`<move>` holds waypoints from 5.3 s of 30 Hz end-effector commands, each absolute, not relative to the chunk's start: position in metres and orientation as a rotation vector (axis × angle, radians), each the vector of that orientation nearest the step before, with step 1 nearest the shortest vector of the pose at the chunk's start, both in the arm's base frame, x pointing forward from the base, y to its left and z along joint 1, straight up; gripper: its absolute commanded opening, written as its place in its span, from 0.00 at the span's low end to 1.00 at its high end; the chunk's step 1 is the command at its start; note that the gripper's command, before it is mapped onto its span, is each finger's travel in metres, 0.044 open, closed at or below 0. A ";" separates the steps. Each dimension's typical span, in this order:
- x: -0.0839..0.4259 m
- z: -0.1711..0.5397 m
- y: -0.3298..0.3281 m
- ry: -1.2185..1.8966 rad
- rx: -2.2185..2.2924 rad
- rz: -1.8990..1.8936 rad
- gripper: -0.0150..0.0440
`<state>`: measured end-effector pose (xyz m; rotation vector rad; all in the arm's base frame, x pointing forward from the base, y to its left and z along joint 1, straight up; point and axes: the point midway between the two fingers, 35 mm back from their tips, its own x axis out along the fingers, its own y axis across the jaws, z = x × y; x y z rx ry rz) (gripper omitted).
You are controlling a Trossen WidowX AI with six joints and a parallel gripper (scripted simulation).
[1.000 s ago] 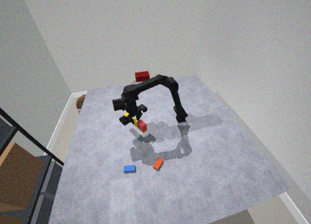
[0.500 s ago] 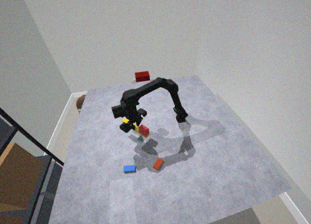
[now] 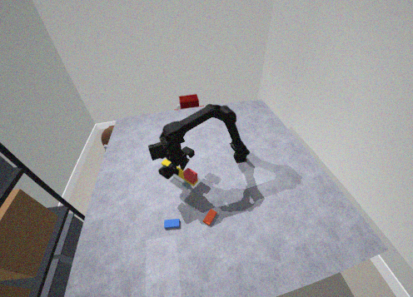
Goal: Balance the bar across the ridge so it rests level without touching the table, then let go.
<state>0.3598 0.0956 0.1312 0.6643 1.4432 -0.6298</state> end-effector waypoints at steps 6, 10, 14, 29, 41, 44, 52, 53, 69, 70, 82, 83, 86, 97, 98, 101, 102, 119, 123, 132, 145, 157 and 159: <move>0.359 0.114 0.096 1.448 0.661 -0.630 0.25; 0.359 0.108 0.095 1.448 0.661 -0.630 0.25; 0.359 0.105 0.095 1.448 0.661 -0.630 0.25; 0.359 0.107 0.095 1.448 0.661 -0.630 0.25; 0.359 0.106 0.095 1.448 0.661 -0.630 0.25; 0.359 0.106 0.095 1.448 0.661 -0.630 0.25; 0.359 0.105 0.096 1.448 0.661 -0.630 0.25; 0.359 0.105 0.096 1.448 0.661 -0.630 0.25; 0.359 0.103 0.096 1.448 0.661 -0.630 0.25; 0.359 0.103 0.096 1.448 0.661 -0.630 0.25; 0.359 0.102 0.096 1.448 0.661 -0.630 0.25; 0.359 0.102 0.096 1.448 0.661 -0.630 0.25; 0.359 0.102 0.096 1.448 0.661 -0.630 0.25; 0.359 0.101 0.096 1.448 0.661 -0.630 0.25; 0.359 0.101 0.096 1.448 0.661 -0.630 0.25; 0.359 0.101 0.096 1.448 0.661 -0.630 0.25; 0.359 0.101 0.096 1.448 0.661 -0.630 0.25; 0.359 0.099 0.096 1.448 0.661 -0.630 0.25; 0.359 0.099 0.096 1.448 0.661 -0.630 0.25; 0.359 0.098 0.096 1.448 0.661 -0.630 0.25; 0.359 0.097 0.096 1.448 0.661 -0.630 0.25; 0.359 0.096 0.096 1.448 0.661 -0.630 0.25; 0.359 0.096 0.096 1.448 0.661 -0.630 0.25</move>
